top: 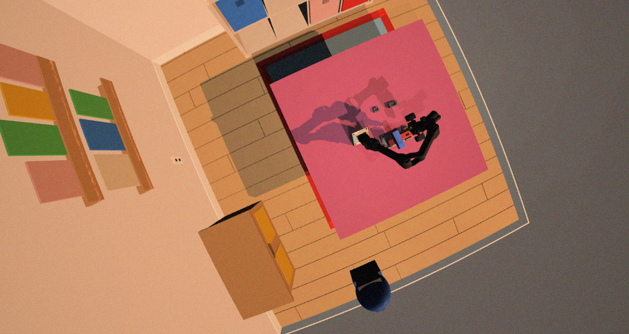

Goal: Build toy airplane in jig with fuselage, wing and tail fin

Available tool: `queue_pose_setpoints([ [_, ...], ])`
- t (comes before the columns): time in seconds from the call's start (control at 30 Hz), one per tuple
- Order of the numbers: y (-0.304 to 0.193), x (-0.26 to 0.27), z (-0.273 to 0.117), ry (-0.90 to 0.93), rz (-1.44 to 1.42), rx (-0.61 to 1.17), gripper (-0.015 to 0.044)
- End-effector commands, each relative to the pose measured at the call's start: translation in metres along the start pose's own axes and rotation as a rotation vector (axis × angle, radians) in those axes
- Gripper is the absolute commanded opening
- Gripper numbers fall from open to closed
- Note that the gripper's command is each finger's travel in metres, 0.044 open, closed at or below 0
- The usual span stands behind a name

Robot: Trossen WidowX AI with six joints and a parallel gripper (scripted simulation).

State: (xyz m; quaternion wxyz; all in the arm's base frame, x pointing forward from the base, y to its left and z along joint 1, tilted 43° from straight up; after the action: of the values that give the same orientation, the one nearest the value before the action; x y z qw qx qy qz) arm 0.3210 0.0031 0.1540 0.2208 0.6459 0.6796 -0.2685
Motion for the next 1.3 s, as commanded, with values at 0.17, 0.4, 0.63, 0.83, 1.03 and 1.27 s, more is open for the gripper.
queue_pose_setpoints([
  [0.17,-0.002,-0.029,0.006,-0.022,-0.003,0.004,0.0000],
  [0.4,-0.003,-0.036,0.008,-0.028,-0.003,0.007,0.0067],
  [0.63,-0.003,-0.036,0.007,-0.028,-0.003,0.007,0.0067],
  [0.83,-0.003,-0.036,0.007,-0.028,-0.003,0.007,0.0067],
  [1.03,-0.003,-0.036,0.007,-0.028,-0.003,0.007,0.0067],
  [1.27,-0.002,-0.037,0.011,-0.028,-0.003,0.007,0.0067],
])
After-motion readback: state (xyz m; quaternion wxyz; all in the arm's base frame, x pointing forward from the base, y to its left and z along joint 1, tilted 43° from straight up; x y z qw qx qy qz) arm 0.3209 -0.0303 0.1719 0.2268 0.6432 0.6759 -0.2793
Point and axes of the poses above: the point midway between the two fingers, 35 mm back from their tips, its own z axis out along the fingers, its own x axis across the jaws, y = z × x, the point moved 7 cm from there along -z, back along the fingers, and after that the axes turned 5 degrees about -z, right-handed, at the moved point
